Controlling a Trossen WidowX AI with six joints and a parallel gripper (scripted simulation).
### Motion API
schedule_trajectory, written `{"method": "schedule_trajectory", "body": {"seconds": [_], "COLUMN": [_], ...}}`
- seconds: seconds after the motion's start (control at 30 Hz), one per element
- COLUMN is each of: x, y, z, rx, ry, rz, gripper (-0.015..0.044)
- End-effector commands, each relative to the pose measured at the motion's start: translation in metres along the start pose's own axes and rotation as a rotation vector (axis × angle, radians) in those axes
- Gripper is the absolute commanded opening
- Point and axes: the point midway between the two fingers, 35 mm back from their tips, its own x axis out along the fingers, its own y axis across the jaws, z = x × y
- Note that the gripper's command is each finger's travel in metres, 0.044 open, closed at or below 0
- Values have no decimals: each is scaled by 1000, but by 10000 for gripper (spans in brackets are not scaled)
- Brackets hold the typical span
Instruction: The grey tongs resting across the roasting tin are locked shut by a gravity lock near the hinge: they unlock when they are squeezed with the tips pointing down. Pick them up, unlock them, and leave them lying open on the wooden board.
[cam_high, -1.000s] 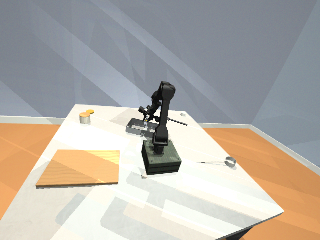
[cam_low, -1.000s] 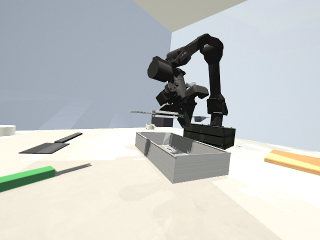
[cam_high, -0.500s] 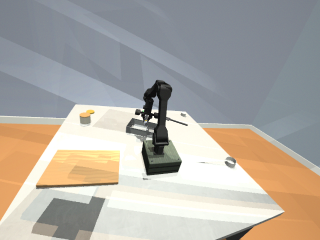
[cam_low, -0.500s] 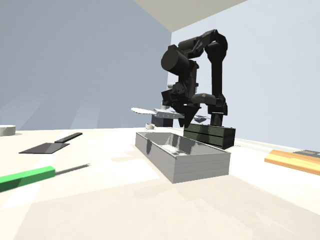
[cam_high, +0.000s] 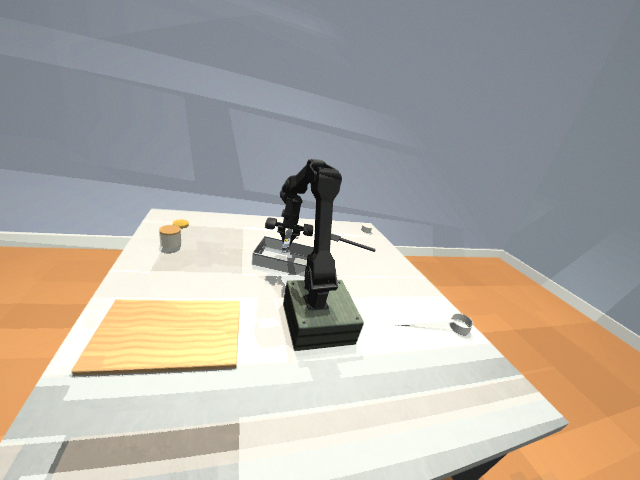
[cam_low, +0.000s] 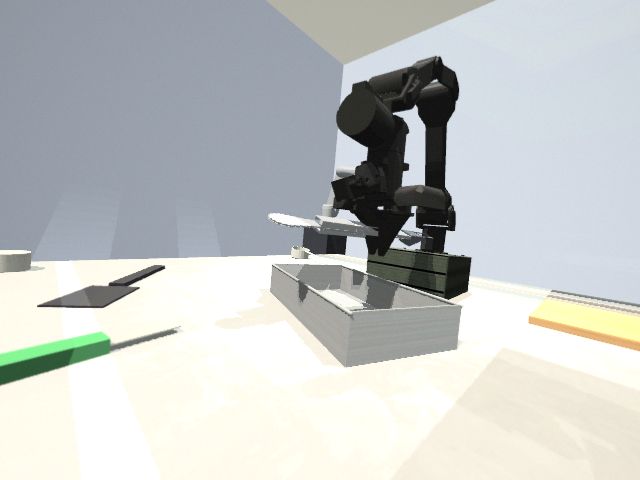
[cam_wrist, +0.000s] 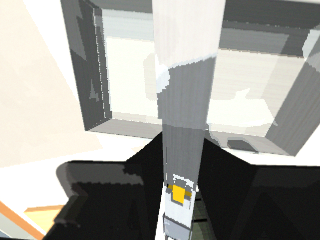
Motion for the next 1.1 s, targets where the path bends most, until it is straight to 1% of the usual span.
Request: {"method": "schedule_trajectory", "body": {"seconds": [0.0,0.53,1.07], "x": [-3,-14,-25], "y": [22,111,192], "z": [-4,-44,-110], "rx": [19,164,340], "ry": [-4,-3,7], "rz": [3,6,11], "gripper": [-150,-150,-150]}}
